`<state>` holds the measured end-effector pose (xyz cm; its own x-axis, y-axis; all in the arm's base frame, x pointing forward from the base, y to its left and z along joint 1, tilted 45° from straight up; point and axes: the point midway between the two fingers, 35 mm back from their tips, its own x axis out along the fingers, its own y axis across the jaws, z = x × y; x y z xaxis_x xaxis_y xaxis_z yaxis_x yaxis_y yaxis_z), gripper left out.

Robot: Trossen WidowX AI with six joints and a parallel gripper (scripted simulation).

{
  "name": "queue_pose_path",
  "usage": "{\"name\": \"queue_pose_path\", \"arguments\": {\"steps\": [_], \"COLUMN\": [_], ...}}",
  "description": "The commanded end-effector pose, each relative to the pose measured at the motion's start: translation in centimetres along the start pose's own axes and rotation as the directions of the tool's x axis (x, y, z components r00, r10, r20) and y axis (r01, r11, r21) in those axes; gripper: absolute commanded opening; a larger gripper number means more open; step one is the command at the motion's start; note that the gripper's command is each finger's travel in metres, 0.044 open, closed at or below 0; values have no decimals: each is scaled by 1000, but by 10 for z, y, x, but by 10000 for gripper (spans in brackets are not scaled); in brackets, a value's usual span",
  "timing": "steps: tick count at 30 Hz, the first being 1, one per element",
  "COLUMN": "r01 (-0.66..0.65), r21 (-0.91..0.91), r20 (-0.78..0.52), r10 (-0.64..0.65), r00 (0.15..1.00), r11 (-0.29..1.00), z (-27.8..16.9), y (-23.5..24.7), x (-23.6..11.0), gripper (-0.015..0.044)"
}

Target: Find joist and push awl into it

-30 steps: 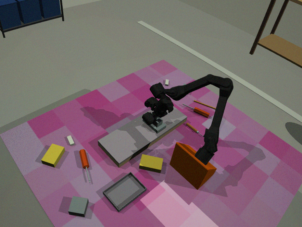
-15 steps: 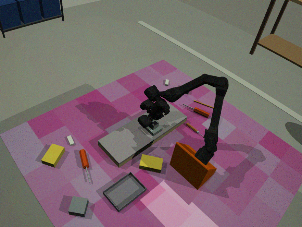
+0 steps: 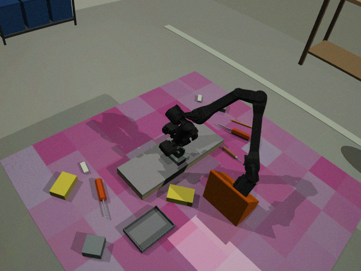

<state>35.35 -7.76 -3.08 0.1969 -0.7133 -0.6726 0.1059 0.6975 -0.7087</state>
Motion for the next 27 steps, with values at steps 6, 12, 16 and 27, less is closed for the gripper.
{"name": "queue_pose_path", "arguments": {"steps": [6, 12, 16, 27], "r01": [-5, -6, -6, -8], "r21": [1, 1, 2, 2], "r20": [-1, -1, -1, 0], "r10": [5, 6, 6, 8], "r00": [1000, 1000, 1000, 1000], "r11": [1000, 1000, 1000, 1000], "z": [0, 0, 0, 1], "y": [19, 31, 40, 63], "x": [0, 0, 0, -1], "gripper": [0, 0, 0, 0]}}
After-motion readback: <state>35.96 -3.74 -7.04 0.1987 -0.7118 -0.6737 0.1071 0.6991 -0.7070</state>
